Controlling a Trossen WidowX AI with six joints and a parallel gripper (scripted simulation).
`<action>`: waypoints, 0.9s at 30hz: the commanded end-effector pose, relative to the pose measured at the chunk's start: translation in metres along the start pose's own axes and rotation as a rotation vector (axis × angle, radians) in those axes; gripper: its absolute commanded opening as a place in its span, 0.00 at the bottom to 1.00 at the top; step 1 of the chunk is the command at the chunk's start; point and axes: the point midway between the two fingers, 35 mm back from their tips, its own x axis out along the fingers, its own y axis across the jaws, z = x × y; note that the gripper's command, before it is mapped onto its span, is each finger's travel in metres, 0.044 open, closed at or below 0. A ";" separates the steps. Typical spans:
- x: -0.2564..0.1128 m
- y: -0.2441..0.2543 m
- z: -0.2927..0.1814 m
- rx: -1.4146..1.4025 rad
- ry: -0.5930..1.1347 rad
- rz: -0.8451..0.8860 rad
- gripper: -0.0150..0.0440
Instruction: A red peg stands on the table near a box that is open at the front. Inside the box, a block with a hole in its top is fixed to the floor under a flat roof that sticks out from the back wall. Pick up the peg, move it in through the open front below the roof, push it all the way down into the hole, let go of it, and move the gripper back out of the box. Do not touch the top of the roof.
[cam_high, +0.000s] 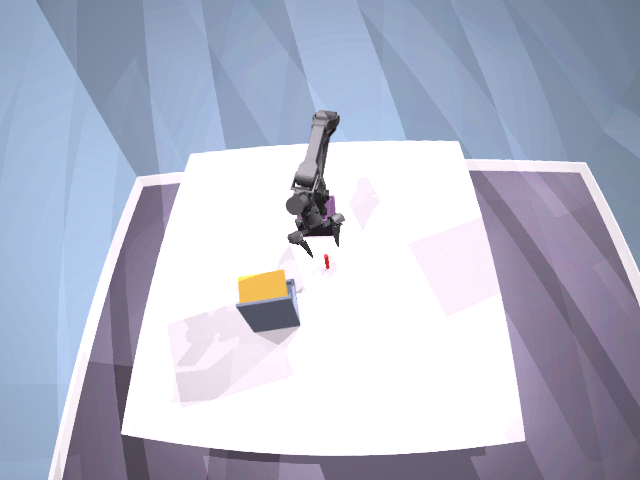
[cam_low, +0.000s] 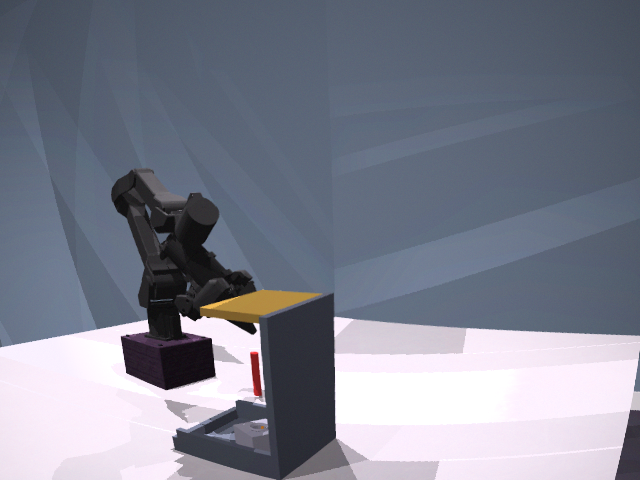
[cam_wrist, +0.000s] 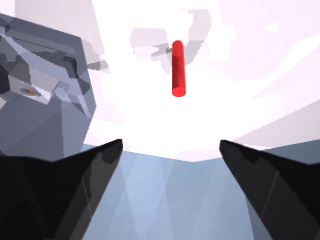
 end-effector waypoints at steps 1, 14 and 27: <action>0.006 -0.015 0.005 0.008 -0.012 -0.060 1.00; 0.011 -0.006 0.002 0.004 -0.017 -0.059 0.63; 0.014 -0.005 0.003 0.004 -0.017 -0.059 0.63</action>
